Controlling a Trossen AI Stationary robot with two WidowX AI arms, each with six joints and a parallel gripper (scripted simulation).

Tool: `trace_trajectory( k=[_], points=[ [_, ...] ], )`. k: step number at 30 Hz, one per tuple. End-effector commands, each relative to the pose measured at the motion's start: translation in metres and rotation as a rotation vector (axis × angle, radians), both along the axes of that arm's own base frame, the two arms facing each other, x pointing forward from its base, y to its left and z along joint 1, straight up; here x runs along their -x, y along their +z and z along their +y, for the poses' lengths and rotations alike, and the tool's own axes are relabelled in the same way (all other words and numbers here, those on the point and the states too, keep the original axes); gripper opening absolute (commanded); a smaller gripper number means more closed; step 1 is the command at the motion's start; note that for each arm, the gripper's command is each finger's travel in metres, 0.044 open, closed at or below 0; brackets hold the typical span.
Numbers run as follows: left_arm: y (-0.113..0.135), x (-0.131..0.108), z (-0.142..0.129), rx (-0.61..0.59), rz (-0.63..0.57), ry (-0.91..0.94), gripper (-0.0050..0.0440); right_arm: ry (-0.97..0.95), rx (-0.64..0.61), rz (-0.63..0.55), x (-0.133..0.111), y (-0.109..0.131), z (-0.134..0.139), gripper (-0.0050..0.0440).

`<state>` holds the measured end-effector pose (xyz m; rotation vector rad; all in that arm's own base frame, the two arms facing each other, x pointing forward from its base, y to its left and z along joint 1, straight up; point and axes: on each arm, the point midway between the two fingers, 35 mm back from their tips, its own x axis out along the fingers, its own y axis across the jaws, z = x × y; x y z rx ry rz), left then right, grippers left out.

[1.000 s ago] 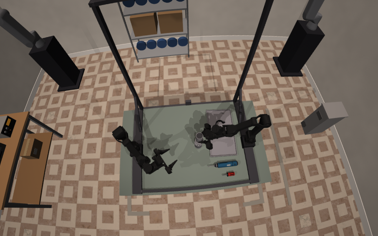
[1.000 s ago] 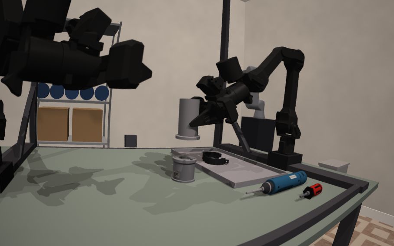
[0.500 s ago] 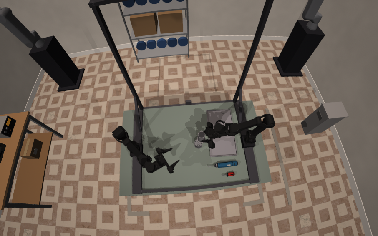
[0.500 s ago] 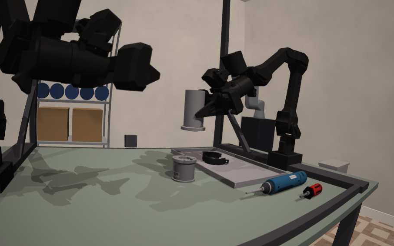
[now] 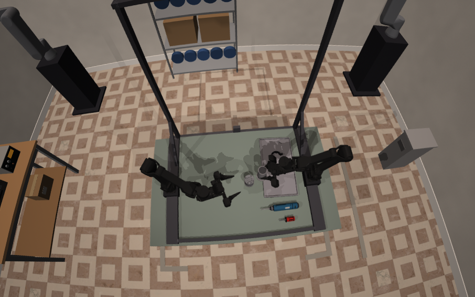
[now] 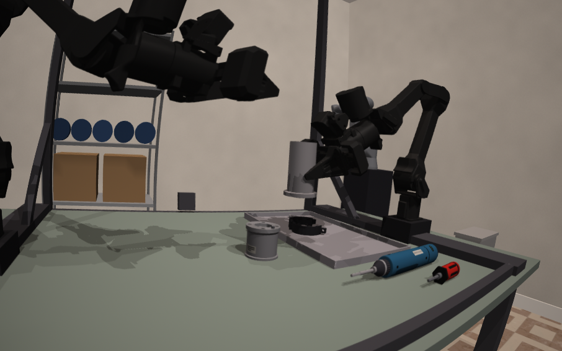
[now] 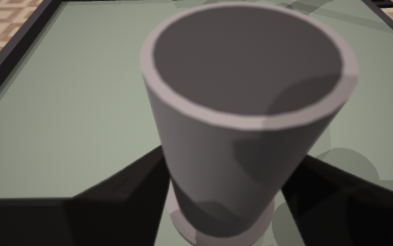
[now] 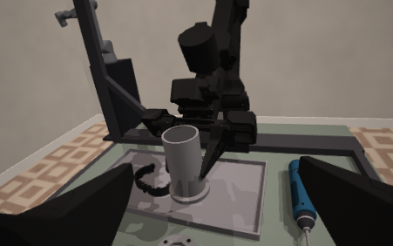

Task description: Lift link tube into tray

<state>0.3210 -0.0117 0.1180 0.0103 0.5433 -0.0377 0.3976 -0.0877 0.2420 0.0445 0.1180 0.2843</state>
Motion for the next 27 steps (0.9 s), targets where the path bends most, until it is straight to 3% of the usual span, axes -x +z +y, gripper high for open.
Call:
trace_trajectory(
  k=[1, 10, 14, 21, 27],
  points=[
    [0.008, 0.008, 0.001, 0.001, -0.033, -0.002, 0.0212, -0.078, 0.021, 0.06, -0.022, 0.012, 0.013, 0.044],
    [0.004, 0.017, 0.001, 0.001, -0.03, -0.001, 0.0212, -0.199, 0.049, 0.175, -0.04, 0.02, 0.052, 0.044],
    [0.015, 0.012, 0.001, 0.001, -0.047, -0.001, 0.0212, -0.223, 0.062, 0.202, -0.04, 0.021, 0.06, 0.044],
    [0.019, 0.022, 0.002, -0.003, 0.083, 0.0, 0.0212, -0.266, 0.111, 0.378, -0.027, -0.001, 0.078, 0.044],
    [0.022, 0.023, 0.002, -0.008, 0.207, 0.0, 0.0212, -0.268, 0.116, 0.401, -0.025, -0.004, 0.079, 0.044]
  ],
)
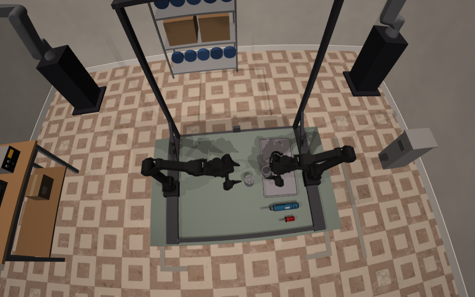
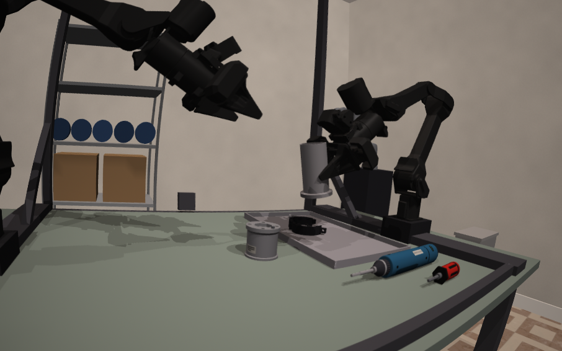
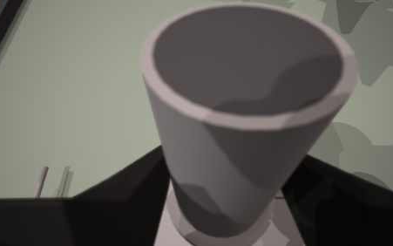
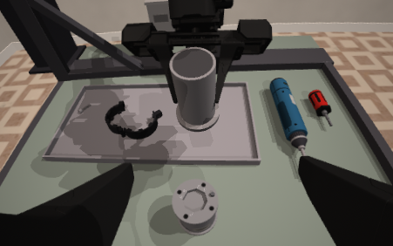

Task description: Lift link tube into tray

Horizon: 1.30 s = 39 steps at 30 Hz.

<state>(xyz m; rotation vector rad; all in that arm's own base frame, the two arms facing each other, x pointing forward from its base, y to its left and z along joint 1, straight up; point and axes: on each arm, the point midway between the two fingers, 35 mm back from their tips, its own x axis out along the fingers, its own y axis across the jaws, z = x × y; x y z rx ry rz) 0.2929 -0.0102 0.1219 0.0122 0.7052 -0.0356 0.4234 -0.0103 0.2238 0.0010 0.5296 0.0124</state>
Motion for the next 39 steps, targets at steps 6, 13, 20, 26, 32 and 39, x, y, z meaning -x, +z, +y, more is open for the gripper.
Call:
trace_trajectory(
  k=[6, 13, 20, 26, 32, 39],
  points=[
    [0.018, 0.0, 0.001, -0.006, 0.163, -0.001, 0.0212, -0.015, 0.003, -0.006, 0.001, 0.014, 0.002, 0.044],
    [0.017, 0.004, 0.001, -0.013, 0.345, 0.001, 0.0212, -0.014, 0.003, -0.001, 0.002, 0.011, 0.001, 0.044],
    [0.01, 0.016, 0.002, -0.019, 0.521, 0.002, 0.0212, -0.012, 0.005, 0.005, 0.002, 0.008, 0.001, 0.044],
    [0.003, 0.033, 0.003, -0.026, 0.732, 0.003, 0.0212, -0.012, 0.005, 0.005, 0.002, 0.008, 0.001, 0.044],
    [-0.005, 0.045, 0.004, -0.035, 0.959, 0.004, 0.0212, -0.012, 0.005, 0.005, 0.002, 0.008, 0.001, 0.044],
    [-0.009, 0.061, 0.004, -0.042, 1.159, 0.005, 0.0212, -0.012, 0.005, 0.005, 0.002, 0.008, 0.001, 0.044]
  ],
)
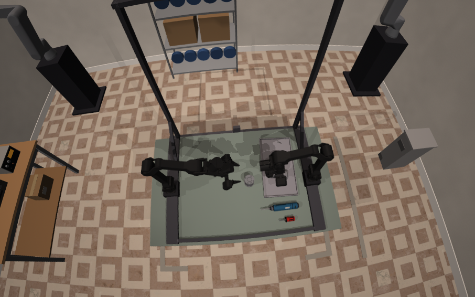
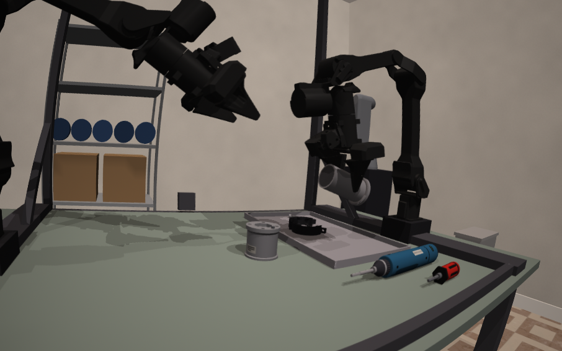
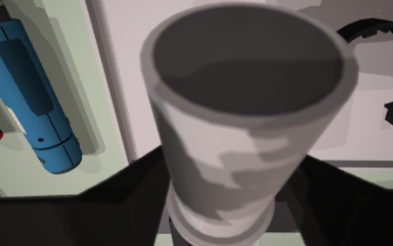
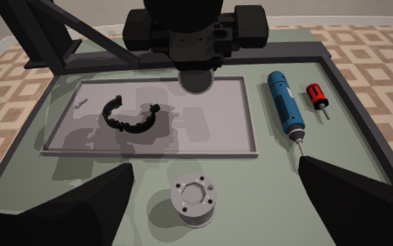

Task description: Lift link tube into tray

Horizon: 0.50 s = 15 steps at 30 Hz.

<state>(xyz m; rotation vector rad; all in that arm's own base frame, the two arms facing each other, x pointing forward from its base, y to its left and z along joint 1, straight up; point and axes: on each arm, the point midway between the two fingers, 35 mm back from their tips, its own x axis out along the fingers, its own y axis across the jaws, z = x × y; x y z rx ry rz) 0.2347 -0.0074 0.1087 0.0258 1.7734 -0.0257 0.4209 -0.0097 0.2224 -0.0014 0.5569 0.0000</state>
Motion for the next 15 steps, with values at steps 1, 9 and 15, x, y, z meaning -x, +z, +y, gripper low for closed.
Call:
trace_trajectory(
  k=[1, 9, 15],
  points=[
    [0.004, 0.005, 0.002, -0.009, 0.122, 0.0, 0.0212, -0.001, -0.001, -0.022, 0.0, 0.01, 0.0, 0.044],
    [0.0, 0.013, 0.002, -0.013, 0.265, 0.001, 0.0212, -0.001, -0.001, -0.022, 0.0, 0.01, 0.0, 0.044],
    [-0.004, 0.016, 0.002, -0.014, 0.289, 0.001, 0.0212, -0.001, -0.001, -0.022, 0.0, 0.01, 0.0, 0.044]
  ],
)
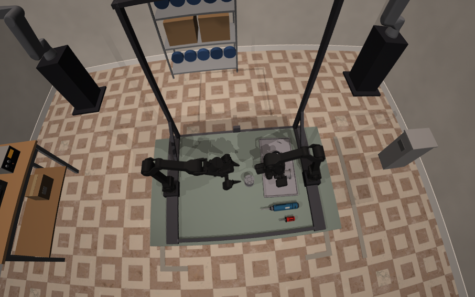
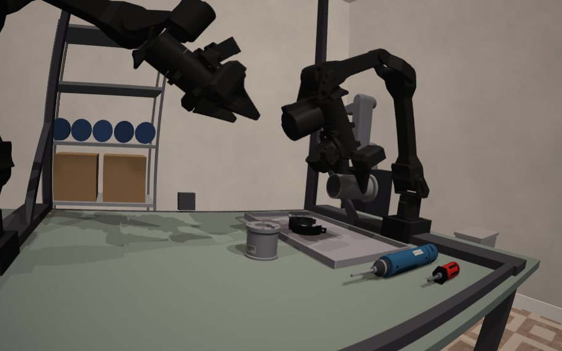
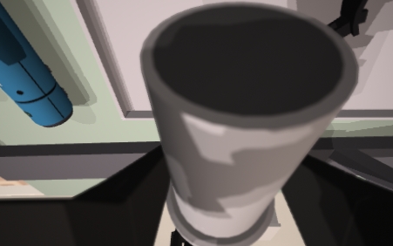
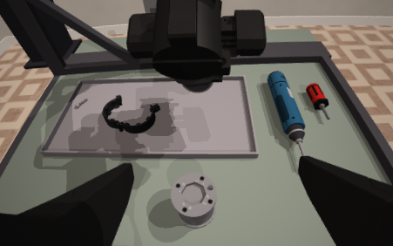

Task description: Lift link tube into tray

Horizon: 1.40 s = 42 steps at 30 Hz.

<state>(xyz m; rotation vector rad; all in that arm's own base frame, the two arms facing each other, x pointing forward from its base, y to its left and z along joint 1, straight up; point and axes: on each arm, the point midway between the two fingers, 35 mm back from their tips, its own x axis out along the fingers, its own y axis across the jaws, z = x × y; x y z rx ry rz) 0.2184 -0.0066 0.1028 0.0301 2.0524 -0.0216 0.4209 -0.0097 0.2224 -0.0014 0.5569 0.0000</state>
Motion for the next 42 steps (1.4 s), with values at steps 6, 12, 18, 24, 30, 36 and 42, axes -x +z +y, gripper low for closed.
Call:
trace_trajectory(
  k=[6, 12, 18, 24, 30, 36, 42],
  points=[
    [-0.023, 0.002, 0.001, -0.004, 0.021, 0.0, 0.0212, -0.001, -0.001, -0.022, 0.0, 0.01, 0.0, 0.044],
    [-0.034, -0.006, 0.001, -0.007, 0.052, 0.002, 0.0212, -0.001, -0.001, -0.022, 0.0, 0.01, 0.0, 0.044],
    [-0.037, -0.006, 0.001, -0.008, 0.079, 0.003, 0.0212, -0.001, -0.001, -0.022, 0.0, 0.01, 0.0, 0.044],
    [-0.045, 0.0, 0.001, -0.009, 0.102, 0.003, 0.0212, -0.001, -0.001, -0.022, 0.0, 0.01, 0.0, 0.044],
    [-0.059, 0.0, 0.001, -0.009, 0.102, 0.003, 0.0212, -0.001, -0.001, -0.022, 0.0, 0.01, 0.0, 0.044],
    [-0.068, 0.0, 0.001, -0.009, 0.102, 0.003, 0.0212, -0.001, -0.001, -0.022, 0.0, 0.01, 0.0, 0.044],
    [-0.069, -0.004, 0.001, -0.008, 0.09, 0.003, 0.0212, -0.001, -0.001, -0.022, 0.0, 0.01, 0.0, 0.044]
  ],
)
